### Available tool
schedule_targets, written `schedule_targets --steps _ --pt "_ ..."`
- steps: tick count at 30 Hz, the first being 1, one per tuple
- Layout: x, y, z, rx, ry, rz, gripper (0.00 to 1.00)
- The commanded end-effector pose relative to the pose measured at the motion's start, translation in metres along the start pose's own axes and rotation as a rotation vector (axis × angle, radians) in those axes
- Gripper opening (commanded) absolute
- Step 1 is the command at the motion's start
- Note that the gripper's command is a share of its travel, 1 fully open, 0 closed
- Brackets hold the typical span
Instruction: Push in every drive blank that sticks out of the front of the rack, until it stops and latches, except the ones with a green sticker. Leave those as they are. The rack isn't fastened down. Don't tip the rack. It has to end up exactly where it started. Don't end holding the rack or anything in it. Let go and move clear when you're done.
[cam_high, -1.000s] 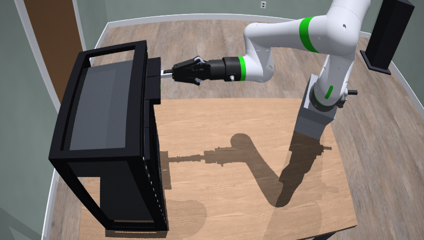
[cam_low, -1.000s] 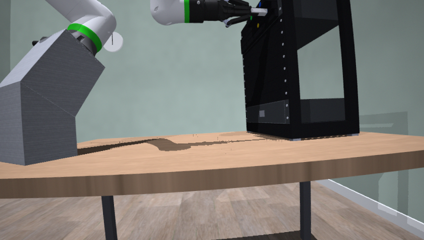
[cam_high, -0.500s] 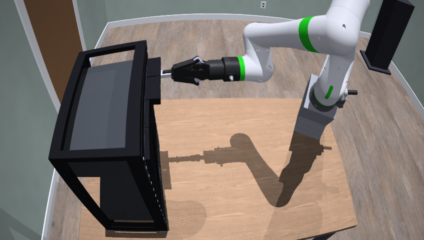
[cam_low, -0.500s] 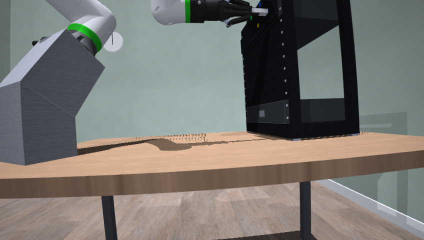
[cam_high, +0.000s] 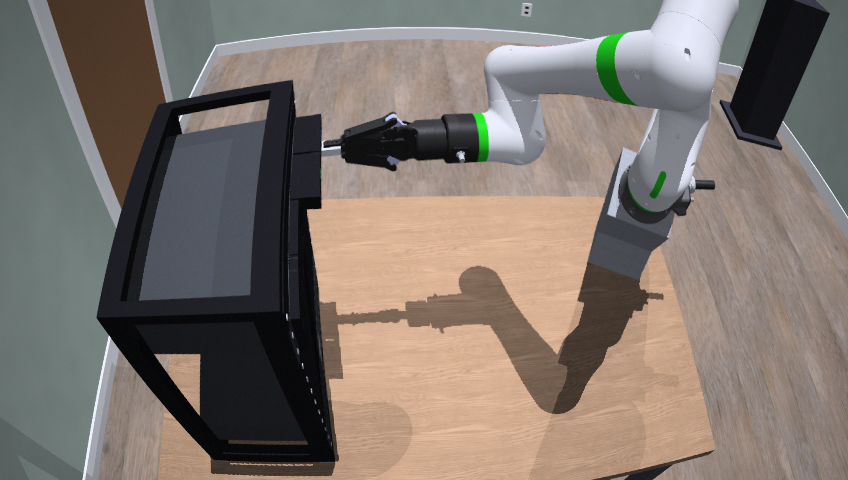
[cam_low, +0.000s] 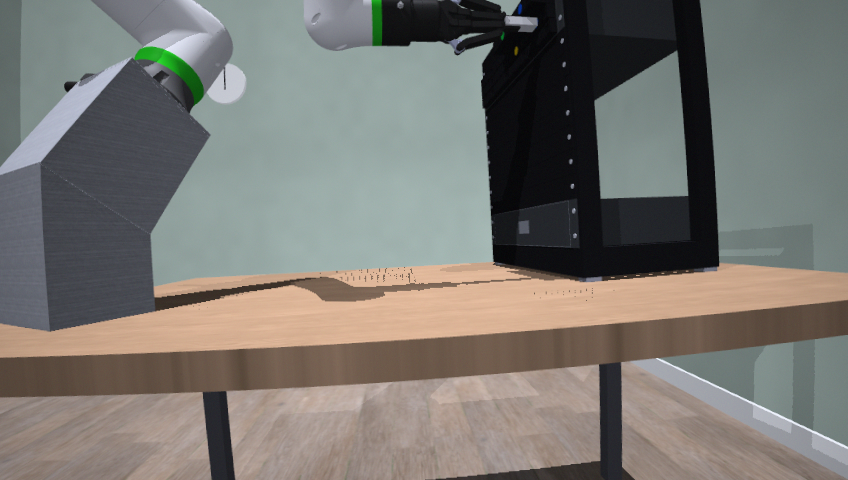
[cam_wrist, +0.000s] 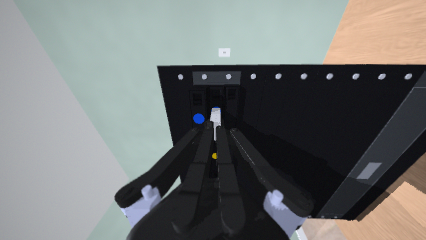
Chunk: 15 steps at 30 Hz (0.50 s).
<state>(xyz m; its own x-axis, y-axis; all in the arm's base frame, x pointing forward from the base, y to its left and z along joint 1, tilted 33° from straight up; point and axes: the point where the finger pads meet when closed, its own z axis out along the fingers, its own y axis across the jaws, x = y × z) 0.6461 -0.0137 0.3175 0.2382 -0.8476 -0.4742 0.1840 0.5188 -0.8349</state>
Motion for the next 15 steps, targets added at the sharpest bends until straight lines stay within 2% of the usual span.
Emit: schedule_targets --steps 1,15 --pt "0.0001 -0.0001 0.0001 0.0 0.0 0.0 0.0" --pt "0.0001 -0.0002 0.0031 0.0 0.0 0.0 0.0"
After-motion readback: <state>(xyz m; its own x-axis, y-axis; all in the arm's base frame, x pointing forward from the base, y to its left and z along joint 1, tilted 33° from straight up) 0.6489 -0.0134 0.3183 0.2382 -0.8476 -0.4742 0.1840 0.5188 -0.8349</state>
